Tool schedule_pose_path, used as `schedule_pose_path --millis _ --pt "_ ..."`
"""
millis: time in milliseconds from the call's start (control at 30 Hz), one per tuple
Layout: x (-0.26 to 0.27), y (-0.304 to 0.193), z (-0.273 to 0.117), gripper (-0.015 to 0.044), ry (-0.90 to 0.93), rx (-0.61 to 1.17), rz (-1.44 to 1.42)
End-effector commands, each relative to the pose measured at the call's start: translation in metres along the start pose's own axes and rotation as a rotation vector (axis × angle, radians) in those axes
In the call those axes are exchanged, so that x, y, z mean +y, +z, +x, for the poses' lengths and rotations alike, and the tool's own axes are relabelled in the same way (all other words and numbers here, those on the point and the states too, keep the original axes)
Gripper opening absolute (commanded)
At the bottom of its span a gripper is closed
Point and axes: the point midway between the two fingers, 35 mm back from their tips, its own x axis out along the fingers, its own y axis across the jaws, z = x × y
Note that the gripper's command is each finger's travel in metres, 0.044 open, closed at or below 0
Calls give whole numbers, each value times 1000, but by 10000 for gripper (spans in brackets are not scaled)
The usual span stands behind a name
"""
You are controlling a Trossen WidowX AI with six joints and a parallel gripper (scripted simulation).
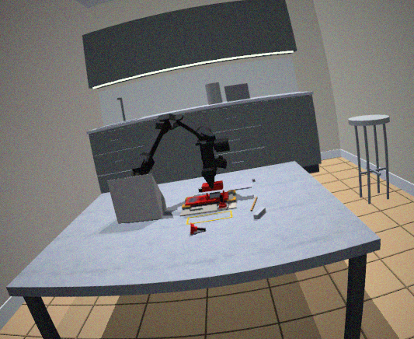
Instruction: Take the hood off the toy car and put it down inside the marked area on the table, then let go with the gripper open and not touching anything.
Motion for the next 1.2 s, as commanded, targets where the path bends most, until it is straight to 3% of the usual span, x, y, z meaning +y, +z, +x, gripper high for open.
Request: schedule_pose_path --millis 0,233,1167 --pt "0 3 -20 0 -2 -15 -8" --pt "-9 3 -25 0 -2 -10 1" --pt "-179 -3 -37 0 -25 -16 -4"
